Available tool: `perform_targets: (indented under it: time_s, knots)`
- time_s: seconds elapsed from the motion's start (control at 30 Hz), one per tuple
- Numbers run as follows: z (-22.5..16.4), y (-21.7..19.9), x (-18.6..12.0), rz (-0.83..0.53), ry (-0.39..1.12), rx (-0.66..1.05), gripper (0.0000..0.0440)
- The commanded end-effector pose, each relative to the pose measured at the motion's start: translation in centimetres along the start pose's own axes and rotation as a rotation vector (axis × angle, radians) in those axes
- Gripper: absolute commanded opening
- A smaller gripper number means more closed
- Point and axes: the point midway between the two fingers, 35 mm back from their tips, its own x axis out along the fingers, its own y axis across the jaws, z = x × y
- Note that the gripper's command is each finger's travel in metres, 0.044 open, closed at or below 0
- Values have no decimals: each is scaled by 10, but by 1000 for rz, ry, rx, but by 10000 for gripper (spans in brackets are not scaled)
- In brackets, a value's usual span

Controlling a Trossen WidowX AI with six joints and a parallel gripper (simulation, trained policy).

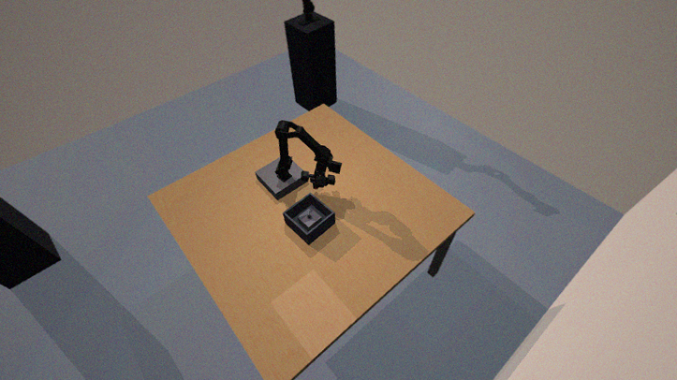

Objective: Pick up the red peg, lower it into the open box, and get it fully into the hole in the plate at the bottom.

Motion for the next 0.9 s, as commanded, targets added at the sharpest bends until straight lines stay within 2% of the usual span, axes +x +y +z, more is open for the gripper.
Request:
perform_targets:
  time_s: [0.0,0.5,0.87]
  knots:
    - [11,-1,-14,10,-32,2,0]
    - [62,-12,-73,40,-124,98,0]
    - [111,-24,-85,55,-159,238,0]
